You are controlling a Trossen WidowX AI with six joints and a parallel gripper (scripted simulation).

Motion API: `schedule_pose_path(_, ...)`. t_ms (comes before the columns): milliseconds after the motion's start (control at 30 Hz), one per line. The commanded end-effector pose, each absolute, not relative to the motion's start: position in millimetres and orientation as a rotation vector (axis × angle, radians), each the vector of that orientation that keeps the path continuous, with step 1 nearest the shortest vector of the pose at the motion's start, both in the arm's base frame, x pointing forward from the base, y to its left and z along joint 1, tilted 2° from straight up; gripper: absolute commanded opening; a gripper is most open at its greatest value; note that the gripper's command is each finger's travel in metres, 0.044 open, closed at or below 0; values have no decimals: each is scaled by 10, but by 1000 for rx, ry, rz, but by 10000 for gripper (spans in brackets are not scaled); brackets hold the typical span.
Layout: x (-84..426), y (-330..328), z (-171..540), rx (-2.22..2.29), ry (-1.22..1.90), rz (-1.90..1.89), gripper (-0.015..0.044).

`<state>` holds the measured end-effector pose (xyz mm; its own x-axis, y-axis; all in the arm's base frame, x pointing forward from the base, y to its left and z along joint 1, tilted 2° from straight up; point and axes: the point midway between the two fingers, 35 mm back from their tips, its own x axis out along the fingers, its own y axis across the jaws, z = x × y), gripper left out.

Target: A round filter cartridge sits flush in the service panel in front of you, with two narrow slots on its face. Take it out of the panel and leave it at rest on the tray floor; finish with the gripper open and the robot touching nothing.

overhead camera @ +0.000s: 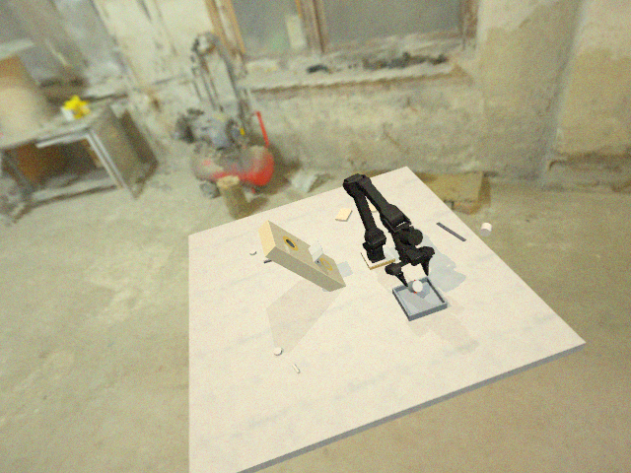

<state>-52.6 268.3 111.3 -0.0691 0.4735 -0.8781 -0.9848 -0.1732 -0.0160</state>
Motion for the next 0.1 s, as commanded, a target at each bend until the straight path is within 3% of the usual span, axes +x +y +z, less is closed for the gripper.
schedule_pose_path(0,-526,2687,1118,-932,761,1549,440)
schedule_pose_path(67,-526,2687,1118,-932,761,1549,440)
